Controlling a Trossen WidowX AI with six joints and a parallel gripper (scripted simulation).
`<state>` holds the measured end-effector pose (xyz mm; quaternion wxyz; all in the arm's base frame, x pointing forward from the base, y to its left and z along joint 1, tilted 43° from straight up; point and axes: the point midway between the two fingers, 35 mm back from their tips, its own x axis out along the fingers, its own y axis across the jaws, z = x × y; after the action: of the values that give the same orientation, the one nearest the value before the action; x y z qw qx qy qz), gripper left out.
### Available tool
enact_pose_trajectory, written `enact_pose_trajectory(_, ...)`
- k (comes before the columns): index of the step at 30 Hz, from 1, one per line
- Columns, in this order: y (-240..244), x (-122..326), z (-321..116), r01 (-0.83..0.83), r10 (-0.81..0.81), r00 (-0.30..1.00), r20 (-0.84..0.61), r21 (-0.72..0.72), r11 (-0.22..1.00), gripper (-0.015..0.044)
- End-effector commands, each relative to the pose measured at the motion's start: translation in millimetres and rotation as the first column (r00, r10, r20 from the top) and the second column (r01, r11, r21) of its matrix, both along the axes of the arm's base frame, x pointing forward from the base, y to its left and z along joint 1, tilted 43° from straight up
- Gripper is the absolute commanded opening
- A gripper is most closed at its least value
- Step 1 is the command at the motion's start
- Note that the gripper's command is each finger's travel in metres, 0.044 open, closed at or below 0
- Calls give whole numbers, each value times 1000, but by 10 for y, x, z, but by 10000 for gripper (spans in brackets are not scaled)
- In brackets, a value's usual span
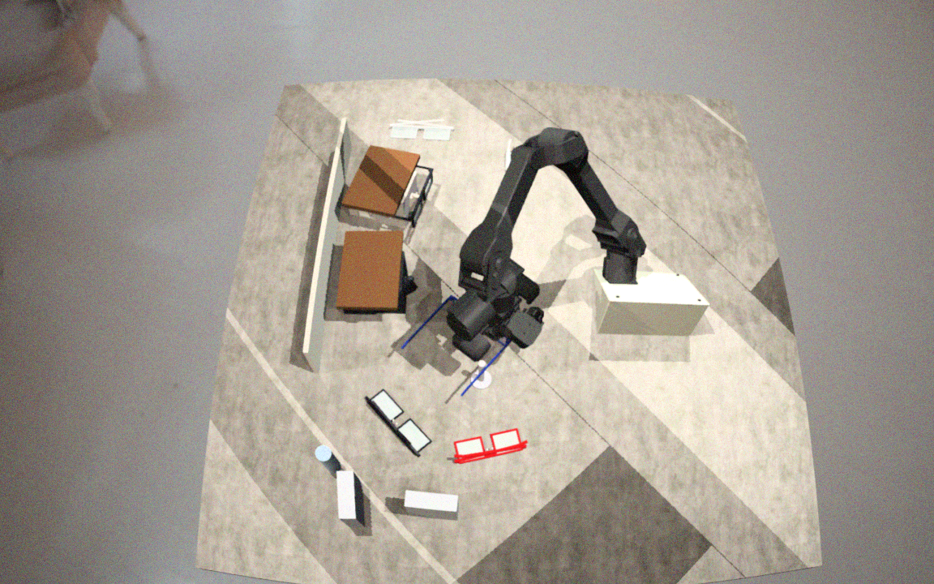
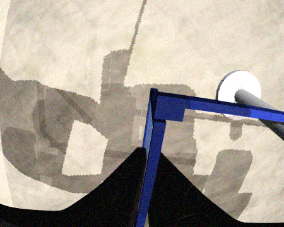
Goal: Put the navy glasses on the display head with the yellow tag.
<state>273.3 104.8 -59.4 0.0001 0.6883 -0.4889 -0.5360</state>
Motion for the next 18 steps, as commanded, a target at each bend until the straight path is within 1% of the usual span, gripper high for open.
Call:
enact_pose_trajectory(1,28,-32,-22,1,-1,1000,3,1,1000,0)
enact_pose_trajectory(6,96,-31,31,1,-1,1000,3,1,1000,0)
enact_pose_trajectory(15,432,-31,373,1,-1,1000,2,3,1000,0)
enact_pose_trajectory(18,457,-34,402,1,-1,1000,1,3,1000,0)
